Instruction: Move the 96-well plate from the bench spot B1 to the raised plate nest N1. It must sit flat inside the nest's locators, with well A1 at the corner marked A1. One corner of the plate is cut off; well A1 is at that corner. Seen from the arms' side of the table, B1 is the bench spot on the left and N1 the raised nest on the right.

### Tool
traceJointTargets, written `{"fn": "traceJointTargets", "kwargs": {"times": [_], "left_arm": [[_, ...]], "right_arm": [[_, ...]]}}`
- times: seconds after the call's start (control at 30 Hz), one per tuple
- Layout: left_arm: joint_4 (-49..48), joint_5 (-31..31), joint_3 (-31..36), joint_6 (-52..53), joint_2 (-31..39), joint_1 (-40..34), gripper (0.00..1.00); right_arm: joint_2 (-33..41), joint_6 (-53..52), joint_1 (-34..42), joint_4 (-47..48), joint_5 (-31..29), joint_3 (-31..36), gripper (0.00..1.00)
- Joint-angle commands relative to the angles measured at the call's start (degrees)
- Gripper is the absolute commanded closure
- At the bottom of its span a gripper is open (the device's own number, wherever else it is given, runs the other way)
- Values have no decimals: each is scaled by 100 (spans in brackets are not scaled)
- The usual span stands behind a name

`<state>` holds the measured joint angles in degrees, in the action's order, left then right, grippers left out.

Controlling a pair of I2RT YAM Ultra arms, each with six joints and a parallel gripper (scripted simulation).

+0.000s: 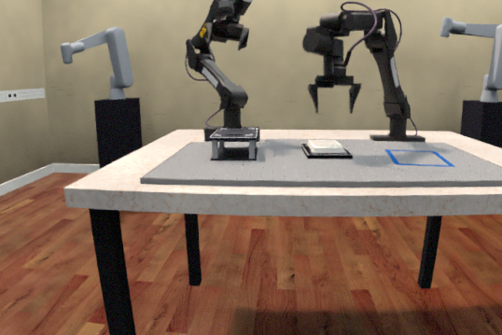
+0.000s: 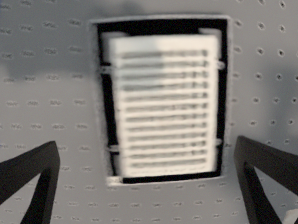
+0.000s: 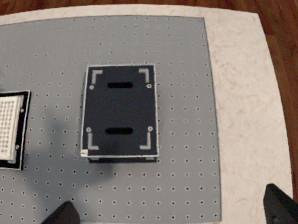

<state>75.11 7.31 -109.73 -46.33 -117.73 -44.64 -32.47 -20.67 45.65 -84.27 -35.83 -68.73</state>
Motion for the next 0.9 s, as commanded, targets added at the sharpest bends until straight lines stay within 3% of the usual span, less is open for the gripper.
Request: {"fn": "traceJointTargets", "kwargs": {"times": [0.0,0.27,0.33,0.53,0.87], "left_arm": [[-457,832,584,278,837,198,0],[-1588,1710,1805,1095,2487,487,0],[-1588,1710,1805,1095,2487,487,0],[-2938,2148,2859,2290,3905,991,0],[-5127,1353,3975,4036,5335,2163,0]], "right_arm": [[-103,-100,147,114,-48,-128,0],[-809,-251,1198,773,109,98,0],[-809,-251,1198,773,109,98,0],[-1928,854,987,2417,1074,665,0],[-3591,2281,636,4434,2448,1183,0]]}}
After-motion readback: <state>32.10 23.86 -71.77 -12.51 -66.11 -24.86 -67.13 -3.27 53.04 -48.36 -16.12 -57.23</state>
